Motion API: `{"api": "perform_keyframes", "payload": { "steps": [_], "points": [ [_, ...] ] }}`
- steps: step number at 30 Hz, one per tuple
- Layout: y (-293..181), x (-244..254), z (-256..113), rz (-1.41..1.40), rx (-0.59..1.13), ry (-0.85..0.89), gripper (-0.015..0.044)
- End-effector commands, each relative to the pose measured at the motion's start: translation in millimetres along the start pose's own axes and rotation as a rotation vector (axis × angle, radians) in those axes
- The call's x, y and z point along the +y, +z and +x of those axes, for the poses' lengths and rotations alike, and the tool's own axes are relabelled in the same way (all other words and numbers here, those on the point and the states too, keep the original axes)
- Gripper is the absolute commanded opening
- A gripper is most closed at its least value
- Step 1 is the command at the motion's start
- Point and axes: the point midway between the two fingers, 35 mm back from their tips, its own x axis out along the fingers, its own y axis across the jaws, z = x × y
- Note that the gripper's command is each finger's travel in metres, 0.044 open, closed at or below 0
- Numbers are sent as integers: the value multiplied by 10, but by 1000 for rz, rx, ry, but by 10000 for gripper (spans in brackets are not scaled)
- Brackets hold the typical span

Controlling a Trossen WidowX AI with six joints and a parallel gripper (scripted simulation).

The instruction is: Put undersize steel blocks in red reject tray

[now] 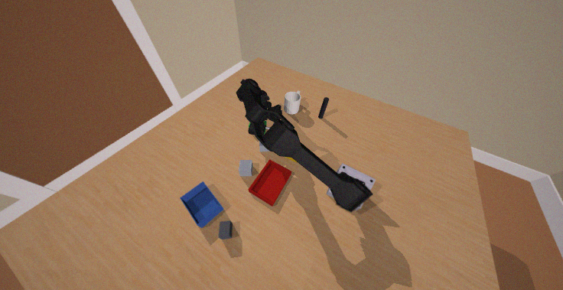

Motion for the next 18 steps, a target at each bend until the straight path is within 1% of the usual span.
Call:
{"api": "perform_keyframes", "payload": {
  "steps": [1, 18],
  "points": [
    [-23, 11, -29, 4, 9, 2, 0],
    [-92, 3, -26, 3, 10, 2, 0]
  ]
}}
